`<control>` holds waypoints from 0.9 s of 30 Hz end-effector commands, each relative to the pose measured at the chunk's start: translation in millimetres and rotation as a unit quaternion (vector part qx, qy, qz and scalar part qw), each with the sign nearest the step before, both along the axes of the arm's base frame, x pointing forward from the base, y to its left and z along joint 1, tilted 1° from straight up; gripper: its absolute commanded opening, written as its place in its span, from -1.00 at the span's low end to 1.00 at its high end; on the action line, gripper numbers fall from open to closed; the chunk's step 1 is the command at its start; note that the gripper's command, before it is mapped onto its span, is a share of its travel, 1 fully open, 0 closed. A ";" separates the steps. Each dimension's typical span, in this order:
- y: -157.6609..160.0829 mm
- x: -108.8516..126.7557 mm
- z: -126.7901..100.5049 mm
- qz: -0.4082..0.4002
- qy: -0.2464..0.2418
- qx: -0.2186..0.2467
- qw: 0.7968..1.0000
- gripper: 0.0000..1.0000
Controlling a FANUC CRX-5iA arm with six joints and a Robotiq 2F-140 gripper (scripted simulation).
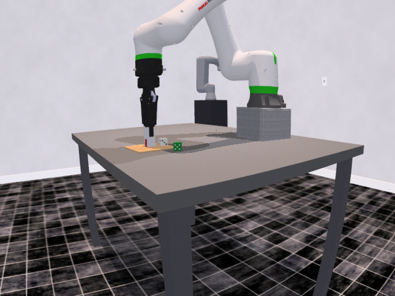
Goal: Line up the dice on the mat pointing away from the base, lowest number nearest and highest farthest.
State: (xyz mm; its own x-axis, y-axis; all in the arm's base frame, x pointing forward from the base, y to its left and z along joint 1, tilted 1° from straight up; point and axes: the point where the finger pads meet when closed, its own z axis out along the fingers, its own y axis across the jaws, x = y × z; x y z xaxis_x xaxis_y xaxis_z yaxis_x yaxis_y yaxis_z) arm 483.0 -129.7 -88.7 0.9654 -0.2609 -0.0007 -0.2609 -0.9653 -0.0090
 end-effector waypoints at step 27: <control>-0.1 0.2 0.2 0.000 0.000 0.000 1.000 -0.51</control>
